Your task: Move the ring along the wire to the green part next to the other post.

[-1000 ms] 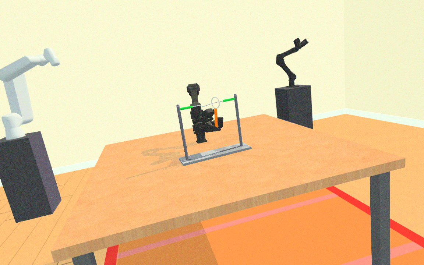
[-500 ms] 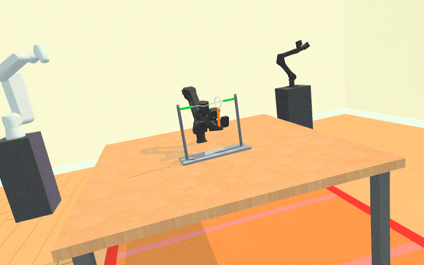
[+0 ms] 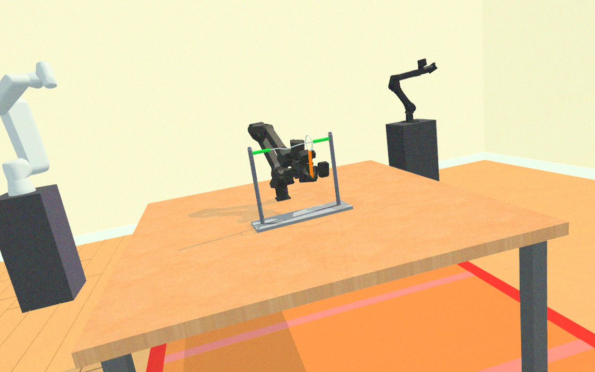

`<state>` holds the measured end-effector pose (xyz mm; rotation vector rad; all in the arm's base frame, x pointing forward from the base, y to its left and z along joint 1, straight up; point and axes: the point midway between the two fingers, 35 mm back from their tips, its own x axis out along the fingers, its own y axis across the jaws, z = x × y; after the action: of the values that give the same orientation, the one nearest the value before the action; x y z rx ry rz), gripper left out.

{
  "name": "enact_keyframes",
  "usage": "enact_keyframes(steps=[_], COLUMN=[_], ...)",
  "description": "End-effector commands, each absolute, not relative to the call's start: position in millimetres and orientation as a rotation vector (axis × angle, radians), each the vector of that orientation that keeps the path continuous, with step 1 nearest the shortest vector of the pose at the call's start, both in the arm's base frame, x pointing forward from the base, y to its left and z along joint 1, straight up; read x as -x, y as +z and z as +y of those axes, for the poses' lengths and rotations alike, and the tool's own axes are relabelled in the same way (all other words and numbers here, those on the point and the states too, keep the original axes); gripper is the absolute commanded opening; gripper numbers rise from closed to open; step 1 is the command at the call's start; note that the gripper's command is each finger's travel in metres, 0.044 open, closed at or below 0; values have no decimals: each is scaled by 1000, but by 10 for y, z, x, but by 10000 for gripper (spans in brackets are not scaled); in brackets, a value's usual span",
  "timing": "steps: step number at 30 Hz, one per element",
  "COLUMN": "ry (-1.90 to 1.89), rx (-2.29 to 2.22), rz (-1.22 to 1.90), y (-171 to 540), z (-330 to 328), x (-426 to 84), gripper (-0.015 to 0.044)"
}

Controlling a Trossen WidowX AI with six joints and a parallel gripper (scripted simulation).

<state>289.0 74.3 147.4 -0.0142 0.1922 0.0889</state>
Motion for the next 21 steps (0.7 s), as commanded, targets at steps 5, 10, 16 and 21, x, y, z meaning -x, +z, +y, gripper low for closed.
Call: enact_keyframes(steps=[5,10,16,21], ry=[47,37,31,26], rx=[0,-2,-3,-4], rz=[189,188,187,187], y=[1481,1481,1480,1480], z=[845,897,959,1009], x=[-2888,-2883,-2878,-2874], gripper=[-150,-150,-150,-150])
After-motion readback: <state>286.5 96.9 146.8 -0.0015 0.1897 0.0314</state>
